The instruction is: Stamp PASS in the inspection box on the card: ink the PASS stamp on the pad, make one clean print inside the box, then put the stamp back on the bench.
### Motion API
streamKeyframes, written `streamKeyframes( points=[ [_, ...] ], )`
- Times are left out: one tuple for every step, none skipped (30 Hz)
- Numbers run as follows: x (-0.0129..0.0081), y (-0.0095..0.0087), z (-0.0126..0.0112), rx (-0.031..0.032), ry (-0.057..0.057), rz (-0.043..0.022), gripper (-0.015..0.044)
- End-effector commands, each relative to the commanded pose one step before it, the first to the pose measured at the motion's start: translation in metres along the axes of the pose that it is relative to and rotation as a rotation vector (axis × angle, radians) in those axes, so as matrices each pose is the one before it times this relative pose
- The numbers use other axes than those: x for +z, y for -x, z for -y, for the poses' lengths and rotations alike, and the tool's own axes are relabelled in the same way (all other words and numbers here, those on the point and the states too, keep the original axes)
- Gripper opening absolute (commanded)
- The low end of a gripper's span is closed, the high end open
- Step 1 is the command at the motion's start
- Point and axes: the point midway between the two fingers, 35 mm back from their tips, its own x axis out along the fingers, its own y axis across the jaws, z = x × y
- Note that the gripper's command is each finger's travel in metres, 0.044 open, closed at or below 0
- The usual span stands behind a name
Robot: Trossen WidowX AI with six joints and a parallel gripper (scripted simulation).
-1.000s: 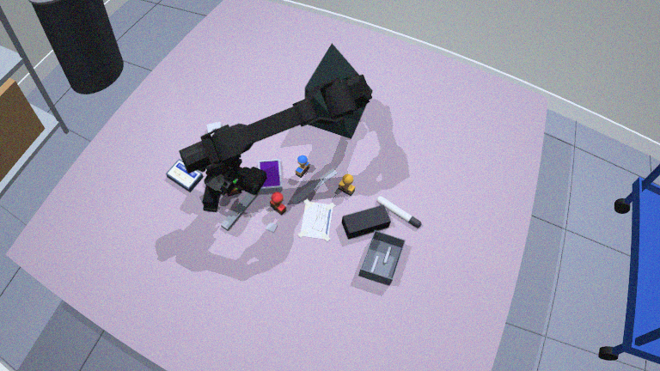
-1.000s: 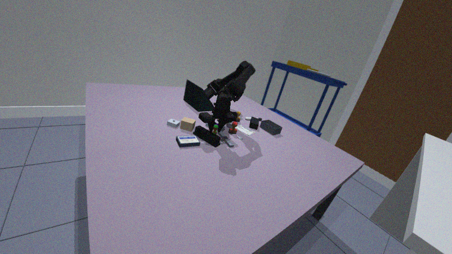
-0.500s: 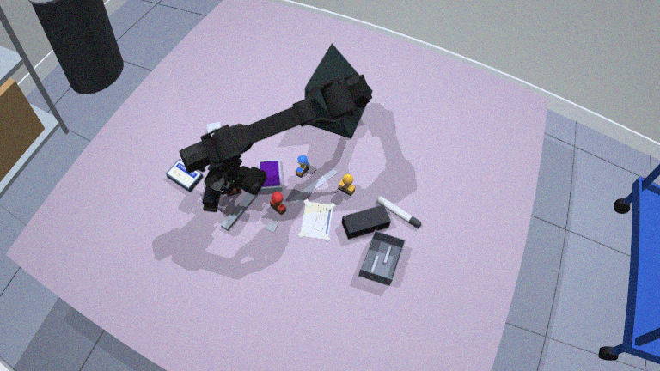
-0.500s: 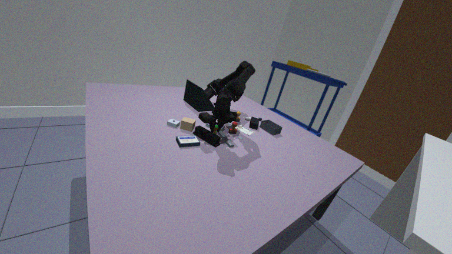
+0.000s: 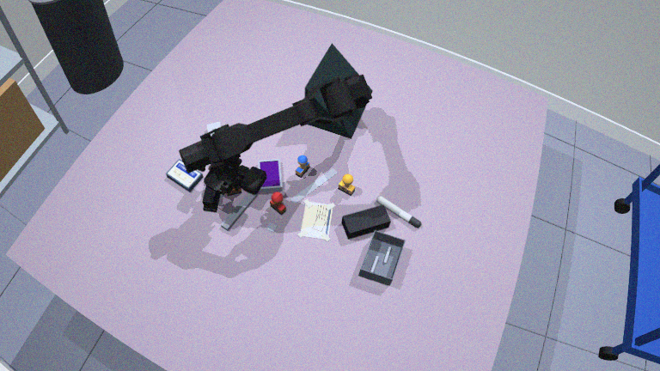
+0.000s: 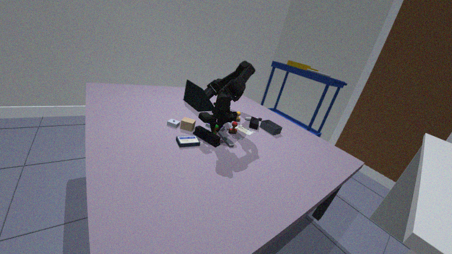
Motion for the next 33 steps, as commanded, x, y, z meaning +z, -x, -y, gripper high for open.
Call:
streamKeyframes(
  points=[
    [0.00025, 0.00241, -0.0001, -0.00064, 0.0028, -0.0007, 0.0],
    [0.00004, 0.00048, 0.00003, 0.00002, 0.0, 0.00002, 0.0],
    [0.00004, 0.00048, 0.00003, 0.00002, 0.0, 0.00002, 0.0],
    [0.00004, 0.00048, 0.00003, 0.00002, 0.0, 0.00002, 0.0],
    [0.00004, 0.00048, 0.00003, 0.00002, 0.0, 0.00002, 0.0],
    [0.00003, 0.00048, 0.00003, 0.00002, 0.0, 0.00002, 0.0],
    [0.00003, 0.00048, 0.00003, 0.00002, 0.0, 0.00002, 0.0],
    [0.00003, 0.00048, 0.00003, 0.00002, 0.0, 0.00002, 0.0],
    [0.00003, 0.00048, 0.00003, 0.00002, 0.0, 0.00002, 0.0],
    [0.00003, 0.00048, 0.00003, 0.00003, 0.0, 0.00002, 0.0],
    [0.00003, 0.00048, 0.00002, 0.00003, 0.0, 0.00002, 0.0],
    [0.00003, 0.00048, 0.00002, 0.00003, 0.0, 0.00002, 0.0],
    [0.00003, 0.00048, 0.00002, 0.00003, 0.0, 0.00002, 0.0],
    [0.00003, 0.00048, 0.00002, 0.00003, 0.0, 0.00002, 0.0],
    [0.00003, 0.00048, 0.00002, 0.00003, 0.0, 0.00002, 0.0],
    [0.00003, 0.00048, 0.00002, 0.00003, 0.0, 0.00002, 0.0],
    [0.00003, 0.00048, 0.00002, 0.00003, 0.0, 0.00002, 0.0],
    [0.00003, 0.00048, 0.00002, 0.00003, 0.0, 0.00002, 0.0],
    [0.00003, 0.00048, 0.00002, 0.00003, 0.0, 0.00002, 0.0],
    [0.00003, 0.00048, 0.00002, 0.00003, 0.0, 0.00002, 0.0],
    [0.00002, 0.00048, 0.00002, 0.00003, 0.0, 0.00002, 0.0],
    [0.00002, 0.00048, 0.00002, 0.00003, 0.0, 0.00002, 0.0],
    [0.00002, 0.00048, 0.00002, 0.00003, 0.0, 0.00002, 0.0],
    [0.00002, 0.00048, 0.00002, 0.00003, 0.0, 0.00002, 0.0],
    [0.00002, 0.00048, 0.00002, 0.00003, 0.0, 0.00002, 0.0],
    [0.00002, 0.00048, 0.00002, 0.00003, 0.0, 0.00002, 0.0],
    [0.00002, 0.00048, 0.00002, 0.00003, 0.0, 0.00002, 0.0],
    [0.00002, 0.00048, 0.00002, 0.00003, 0.0, 0.00002, 0.0],
    [0.00002, 0.00049, 0.00002, 0.00003, 0.0, 0.00002, 0.0],
    [0.00002, 0.00049, 0.00002, 0.00004, 0.0, 0.00002, 0.0],
    [0.00002, 0.00049, 0.00002, 0.00004, 0.0, 0.00002, 0.0],
    [0.00002, 0.00049, 0.00002, 0.00004, 0.0, 0.00002, 0.0],
    [0.00002, 0.00049, 0.00002, 0.00004, 0.0, 0.00002, 0.0]
  ],
)
